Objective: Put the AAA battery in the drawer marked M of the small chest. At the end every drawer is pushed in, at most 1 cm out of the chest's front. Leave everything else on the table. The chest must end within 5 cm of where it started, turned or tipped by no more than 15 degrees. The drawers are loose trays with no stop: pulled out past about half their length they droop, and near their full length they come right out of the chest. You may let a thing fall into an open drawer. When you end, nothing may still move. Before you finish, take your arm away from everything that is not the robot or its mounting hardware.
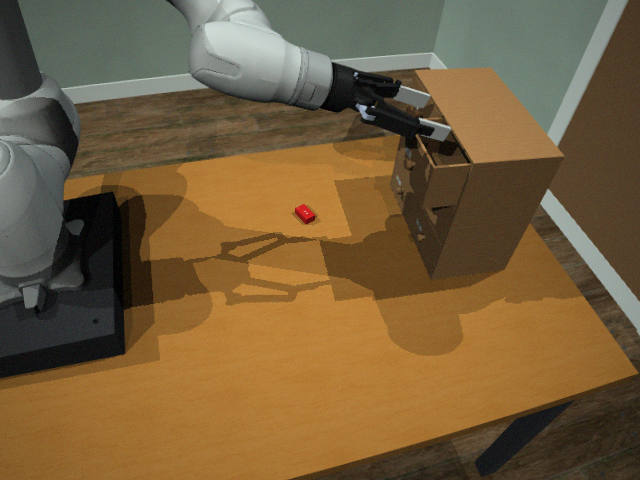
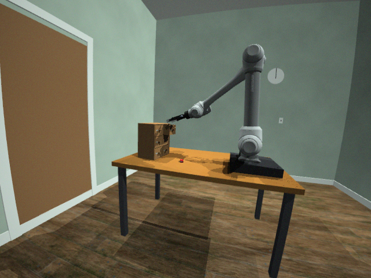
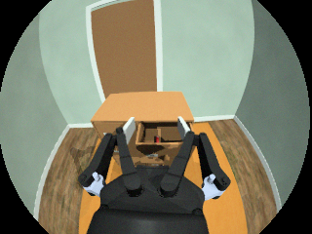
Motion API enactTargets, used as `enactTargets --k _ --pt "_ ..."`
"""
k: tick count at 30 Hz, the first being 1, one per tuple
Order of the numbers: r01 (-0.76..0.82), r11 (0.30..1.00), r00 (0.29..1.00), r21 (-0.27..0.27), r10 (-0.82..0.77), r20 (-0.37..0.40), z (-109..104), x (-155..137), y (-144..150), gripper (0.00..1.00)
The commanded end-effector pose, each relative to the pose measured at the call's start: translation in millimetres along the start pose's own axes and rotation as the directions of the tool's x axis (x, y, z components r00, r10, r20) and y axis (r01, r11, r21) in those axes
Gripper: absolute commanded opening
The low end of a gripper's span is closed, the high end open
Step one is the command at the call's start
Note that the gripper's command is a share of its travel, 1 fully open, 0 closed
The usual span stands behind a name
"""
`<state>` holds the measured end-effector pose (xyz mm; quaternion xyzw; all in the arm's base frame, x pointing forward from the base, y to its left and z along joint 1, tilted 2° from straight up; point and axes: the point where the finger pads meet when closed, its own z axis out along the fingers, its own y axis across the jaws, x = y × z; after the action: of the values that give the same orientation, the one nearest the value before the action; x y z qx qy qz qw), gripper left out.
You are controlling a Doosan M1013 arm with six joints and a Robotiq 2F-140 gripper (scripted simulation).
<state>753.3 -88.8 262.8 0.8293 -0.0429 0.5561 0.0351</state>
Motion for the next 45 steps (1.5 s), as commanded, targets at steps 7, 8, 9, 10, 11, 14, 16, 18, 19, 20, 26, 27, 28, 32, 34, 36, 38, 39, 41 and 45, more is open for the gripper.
enactTargets --k 7,8,9,10,11,14,16,18,19,20,26,27,28,32,34,36,38,39,41,45 --pt "0.0 1.0 1.0 0.0 0.0 0.0 0 0 0 1.0" --pt "0.0 1.0 1.0 0.0 0.0 0.0 -1 0 0 1.0" --pt "0.0 1.0 1.0 0.0 0.0 0.0 -1 0 0 1.0" --pt "0.0 1.0 1.0 0.0 0.0 0.0 -2 -1 0 1.0" --pt "0.0 1.0 1.0 0.0 0.0 0.0 -4 -1 0 1.0" --pt "0.0 1.0 1.0 0.0 0.0 0.0 -10 -3 0 1.0" --pt "0.0 1.0 1.0 0.0 0.0 0.0 -16 -5 0 1.0" --pt "0.0 1.0 1.0 0.0 0.0 0.0 -23 -7 0 1.0" --pt "0.0 1.0 1.0 0.0 0.0 0.0 -27 -8 0 1.0" --pt "0.0 1.0 1.0 0.0 0.0 0.0 -32 -9 0 1.0" --pt "0.0 1.0 1.0 0.0 0.0 0.0 -52 -16 0 1.0" --pt "0.0 1.0 1.0 0.0 0.0 0.0 -58 -17 0 1.0" --pt "0.0 1.0 1.0 0.0 0.0 0.0 -64 -19 0 1.0" --pt "0.0 1.0 1.0 0.0 0.0 0.0 -88 -26 0 1.0" --pt "0.0 1.0 1.0 0.0 0.0 0.0 -100 -30 0 1.0" --pt "0.0 1.0 1.0 0.0 0.0 0.0 -111 -33 0 1.0" --pt "0.0 1.0 1.0 0.0 0.0 0.0 -116 -35 0 1.0" --pt "0.0 1.0 1.0 0.0 0.0 0.0 -116 -35 0 1.0" --pt "0.0 1.0 1.0 0.0 0.0 0.0 -127 -38 0 1.0" --pt "0.0 1.0 1.0 0.0 0.0 0.0 -144 -43 0 1.0"
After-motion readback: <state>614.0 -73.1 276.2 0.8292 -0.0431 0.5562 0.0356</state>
